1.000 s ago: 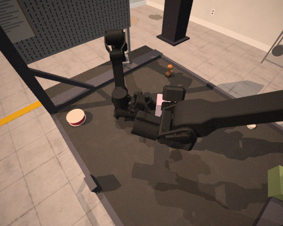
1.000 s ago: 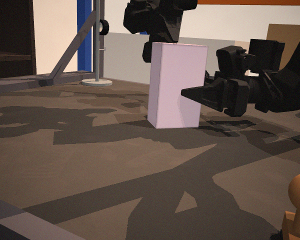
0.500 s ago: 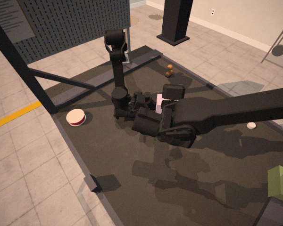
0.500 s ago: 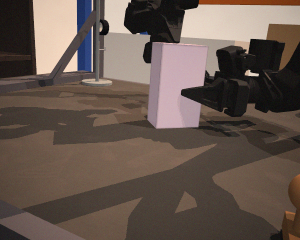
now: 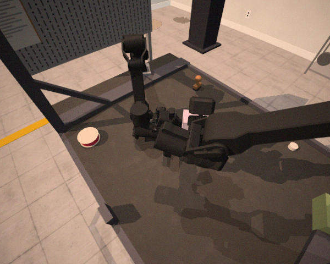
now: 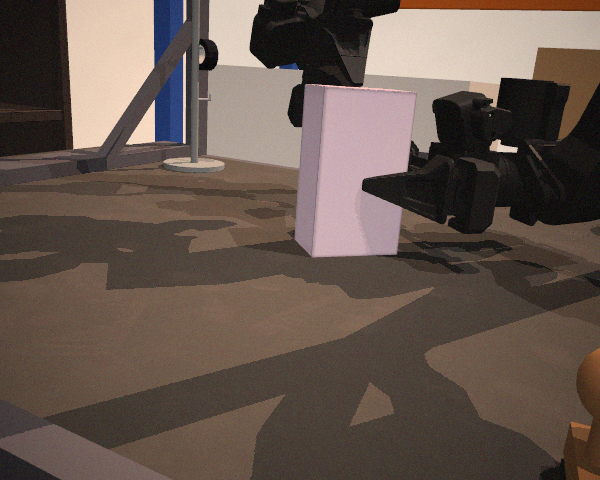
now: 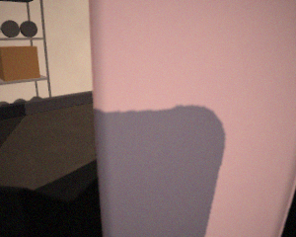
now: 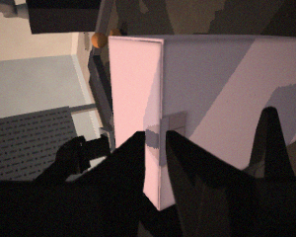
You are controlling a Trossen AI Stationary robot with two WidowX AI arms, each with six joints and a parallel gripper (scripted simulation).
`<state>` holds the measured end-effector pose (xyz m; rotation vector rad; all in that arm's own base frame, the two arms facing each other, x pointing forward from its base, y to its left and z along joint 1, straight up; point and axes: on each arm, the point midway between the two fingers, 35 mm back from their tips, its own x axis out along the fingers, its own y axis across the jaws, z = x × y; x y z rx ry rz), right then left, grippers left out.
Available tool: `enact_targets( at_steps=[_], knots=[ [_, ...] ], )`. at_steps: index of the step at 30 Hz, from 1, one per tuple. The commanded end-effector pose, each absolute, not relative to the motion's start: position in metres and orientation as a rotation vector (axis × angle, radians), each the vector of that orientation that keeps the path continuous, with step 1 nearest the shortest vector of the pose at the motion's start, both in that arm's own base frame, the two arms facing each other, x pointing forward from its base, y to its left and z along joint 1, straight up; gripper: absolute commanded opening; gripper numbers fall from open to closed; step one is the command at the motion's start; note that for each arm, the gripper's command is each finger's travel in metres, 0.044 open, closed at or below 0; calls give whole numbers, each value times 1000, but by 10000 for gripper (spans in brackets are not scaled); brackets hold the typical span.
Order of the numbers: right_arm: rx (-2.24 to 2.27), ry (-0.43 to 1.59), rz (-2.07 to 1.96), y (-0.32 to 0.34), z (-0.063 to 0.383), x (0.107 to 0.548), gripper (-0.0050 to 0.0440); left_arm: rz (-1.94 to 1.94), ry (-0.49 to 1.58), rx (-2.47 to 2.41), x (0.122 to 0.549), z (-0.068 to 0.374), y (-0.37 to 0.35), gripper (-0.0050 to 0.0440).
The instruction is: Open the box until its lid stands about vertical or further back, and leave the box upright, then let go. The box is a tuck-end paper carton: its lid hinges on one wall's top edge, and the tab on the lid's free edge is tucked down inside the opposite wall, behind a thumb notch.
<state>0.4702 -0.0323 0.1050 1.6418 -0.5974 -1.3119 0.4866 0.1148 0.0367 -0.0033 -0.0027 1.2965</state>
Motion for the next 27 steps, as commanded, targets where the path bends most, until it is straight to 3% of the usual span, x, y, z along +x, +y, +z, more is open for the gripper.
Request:
enact_targets(
  at_steps=[1,27],
  knots=[
    [1672,-622,-1294,-38,119,472,50,1292,-28,-25,491,50,114,286],
    [1672,-621,-1295,-31,119,470,50,1292,-28,-25,491,50,114,286]
  ],
)
